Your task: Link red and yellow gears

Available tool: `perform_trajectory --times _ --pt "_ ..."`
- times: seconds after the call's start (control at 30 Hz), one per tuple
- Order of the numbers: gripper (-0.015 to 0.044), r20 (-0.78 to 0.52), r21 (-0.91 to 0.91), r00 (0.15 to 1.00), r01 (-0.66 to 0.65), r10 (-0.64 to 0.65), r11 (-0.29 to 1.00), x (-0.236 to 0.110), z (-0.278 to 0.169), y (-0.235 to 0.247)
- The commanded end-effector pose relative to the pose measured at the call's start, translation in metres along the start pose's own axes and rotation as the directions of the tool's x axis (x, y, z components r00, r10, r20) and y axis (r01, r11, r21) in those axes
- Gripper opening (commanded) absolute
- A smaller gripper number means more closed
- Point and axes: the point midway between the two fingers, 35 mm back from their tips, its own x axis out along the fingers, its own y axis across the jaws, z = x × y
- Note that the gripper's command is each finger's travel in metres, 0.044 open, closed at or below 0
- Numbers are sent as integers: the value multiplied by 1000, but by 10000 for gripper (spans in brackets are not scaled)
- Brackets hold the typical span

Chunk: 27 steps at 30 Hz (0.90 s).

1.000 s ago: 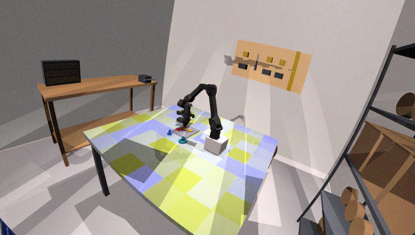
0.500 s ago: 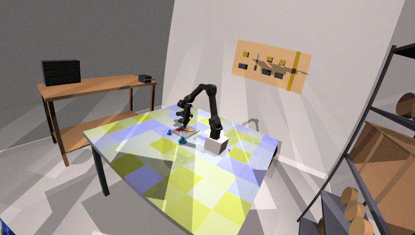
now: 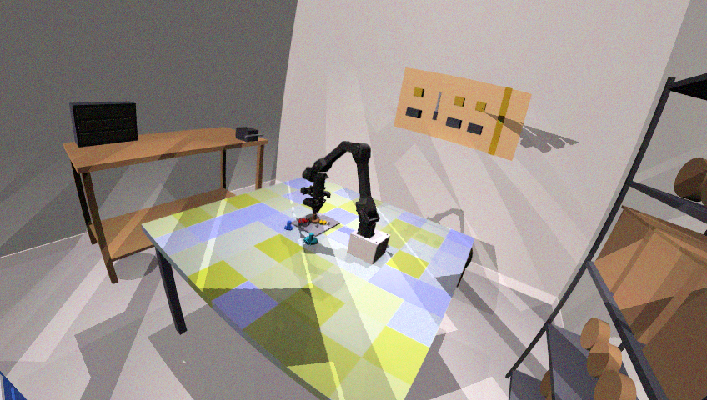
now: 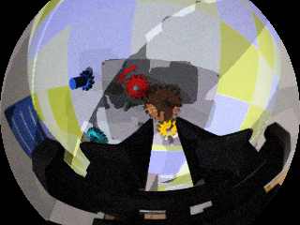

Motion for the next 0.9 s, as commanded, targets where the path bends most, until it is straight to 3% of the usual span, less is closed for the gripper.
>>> perform_trajectory --times 0.0,0.1,0.13,0.27,0.47,0.87 --pt "140 24 27 1000 6 -7 1000 -29 4 -1" --pt "140 24 28 1000 6 -7 1000 -30 4 -1" --pt "166 23 17 1000 7 -7 1000 -27 4 -1" --pt "271 23 17 1000 6 -7 1000 -73 -1 0" --pt "429 23 17 1000 6 -7 1000 -73 -1 0" --pt "440 23 17 1000 6 -7 1000 -73 -1 0"
